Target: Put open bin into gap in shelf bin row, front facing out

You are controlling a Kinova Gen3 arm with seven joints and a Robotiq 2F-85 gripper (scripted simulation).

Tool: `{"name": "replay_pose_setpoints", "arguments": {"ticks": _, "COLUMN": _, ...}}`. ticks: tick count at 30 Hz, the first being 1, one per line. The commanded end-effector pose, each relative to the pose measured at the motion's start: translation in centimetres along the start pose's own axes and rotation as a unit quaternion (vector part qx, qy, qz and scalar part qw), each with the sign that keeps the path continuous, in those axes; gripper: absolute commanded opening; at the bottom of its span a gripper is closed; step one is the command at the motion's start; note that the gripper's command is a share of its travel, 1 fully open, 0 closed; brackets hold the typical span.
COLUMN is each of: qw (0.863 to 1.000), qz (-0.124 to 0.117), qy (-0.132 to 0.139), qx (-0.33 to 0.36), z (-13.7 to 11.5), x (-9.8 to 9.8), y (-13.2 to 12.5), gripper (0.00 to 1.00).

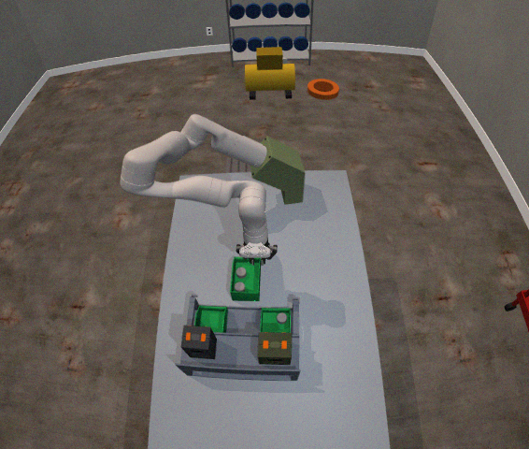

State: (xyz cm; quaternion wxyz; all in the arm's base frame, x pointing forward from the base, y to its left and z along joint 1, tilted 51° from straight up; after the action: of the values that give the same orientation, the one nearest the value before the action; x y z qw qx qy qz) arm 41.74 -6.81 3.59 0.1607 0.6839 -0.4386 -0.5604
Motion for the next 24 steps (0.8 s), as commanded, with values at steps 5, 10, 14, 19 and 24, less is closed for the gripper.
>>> {"name": "replay_pose_setpoints", "arguments": {"ticks": 5, "qw": 1.000, "qz": -0.001, "qy": 0.001, "qx": 0.000, "z": 0.0, "x": -1.1, "y": 0.0, "gripper": 0.35}}
{"name": "replay_pose_setpoints", "arguments": {"ticks": 10, "qw": 1.000, "qz": -0.001, "qy": 0.001, "qx": 0.000, "z": 0.0, "x": -1.4, "y": 0.0, "gripper": 0.35}}
{"name": "replay_pose_setpoints", "arguments": {"ticks": 14, "qw": 1.000, "qz": -0.001, "qy": 0.001, "qx": 0.000, "z": 0.0, "x": -1.4, "y": 0.0, "gripper": 0.35}}
{"name": "replay_pose_setpoints", "arguments": {"ticks": 19, "qw": 1.000, "qz": -0.001, "qy": 0.001, "qx": 0.000, "z": 0.0, "x": -1.2, "y": 0.0, "gripper": 0.35}}
{"name": "replay_pose_setpoints", "arguments": {"ticks": 24, "qw": 1.000, "qz": -0.001, "qy": 0.001, "qx": 0.000, "z": 0.0, "x": -0.5, "y": 0.0, "gripper": 0.35}}
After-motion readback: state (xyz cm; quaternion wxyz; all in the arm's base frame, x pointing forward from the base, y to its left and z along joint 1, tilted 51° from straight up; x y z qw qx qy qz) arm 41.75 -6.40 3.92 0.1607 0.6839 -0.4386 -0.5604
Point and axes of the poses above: the point where the finger pads meet when closed, its own x axis out along the fingers, its own y axis across the jaws, z = x × y, the point moved 5 cm from there along -x, back along the fingers, and after that the axes turned 14 degrees about x, right-handed, at the moved point
